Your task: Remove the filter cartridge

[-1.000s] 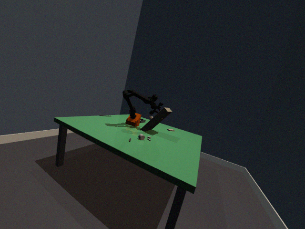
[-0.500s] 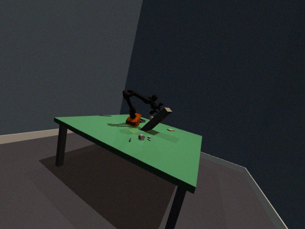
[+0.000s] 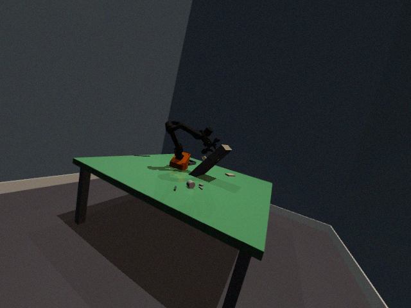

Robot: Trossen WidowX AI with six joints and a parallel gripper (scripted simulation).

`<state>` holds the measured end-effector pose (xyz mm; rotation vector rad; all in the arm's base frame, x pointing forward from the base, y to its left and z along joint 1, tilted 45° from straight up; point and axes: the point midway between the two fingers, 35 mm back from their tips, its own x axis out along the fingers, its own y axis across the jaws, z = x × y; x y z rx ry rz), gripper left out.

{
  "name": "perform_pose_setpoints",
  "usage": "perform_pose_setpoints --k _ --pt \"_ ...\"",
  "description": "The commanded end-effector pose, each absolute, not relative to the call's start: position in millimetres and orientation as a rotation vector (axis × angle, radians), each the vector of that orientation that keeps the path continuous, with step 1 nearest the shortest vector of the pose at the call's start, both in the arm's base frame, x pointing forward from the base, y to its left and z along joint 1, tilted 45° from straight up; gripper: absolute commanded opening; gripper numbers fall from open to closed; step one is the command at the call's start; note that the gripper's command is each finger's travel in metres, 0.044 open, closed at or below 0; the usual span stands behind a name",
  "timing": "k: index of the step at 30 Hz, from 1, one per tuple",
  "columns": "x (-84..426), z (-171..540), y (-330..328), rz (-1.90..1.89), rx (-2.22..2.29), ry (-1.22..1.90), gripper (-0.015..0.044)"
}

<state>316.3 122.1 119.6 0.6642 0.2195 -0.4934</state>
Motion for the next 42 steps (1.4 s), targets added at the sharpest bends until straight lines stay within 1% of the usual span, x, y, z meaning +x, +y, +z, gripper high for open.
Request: perform_pose_setpoints --k 1,3,26,42 --pt "323 115 119 -0.500 0.681 0.236 0.0000" --pt "323 115 119 -0.500 0.681 0.236 0.0000" --pt "253 144 149 -0.502 0.680 0.240 0.0000" --pt "237 117 122 -0.502 0.680 0.240 0.0000"
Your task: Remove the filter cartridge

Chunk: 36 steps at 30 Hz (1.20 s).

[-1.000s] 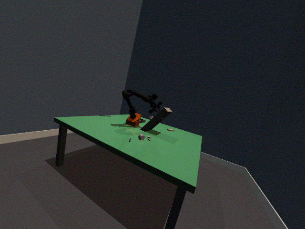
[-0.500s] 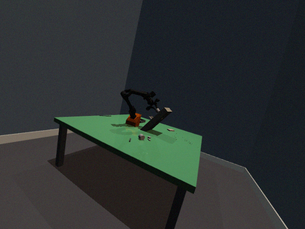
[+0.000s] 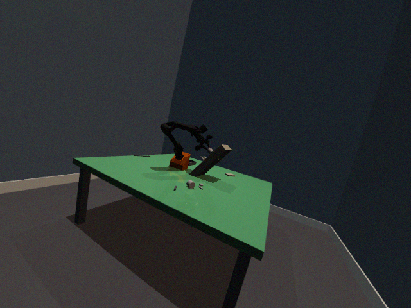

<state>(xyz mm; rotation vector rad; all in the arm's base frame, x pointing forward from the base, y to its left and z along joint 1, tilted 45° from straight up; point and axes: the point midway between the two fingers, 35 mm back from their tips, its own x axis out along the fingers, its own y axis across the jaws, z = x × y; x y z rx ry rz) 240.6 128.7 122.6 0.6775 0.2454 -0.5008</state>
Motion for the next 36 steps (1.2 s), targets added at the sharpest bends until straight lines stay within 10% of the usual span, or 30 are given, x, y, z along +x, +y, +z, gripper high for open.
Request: perform_pose_setpoints --k 1,12,16,36 --pt "235 115 120 -0.502 0.680 0.240 0.0000" --pt "222 94 98 -0.502 0.679 0.241 0.0000" --pt "224 97 102 -0.502 0.674 0.247 0.0105" --pt "222 94 98 -0.502 0.679 0.241 0.0105"
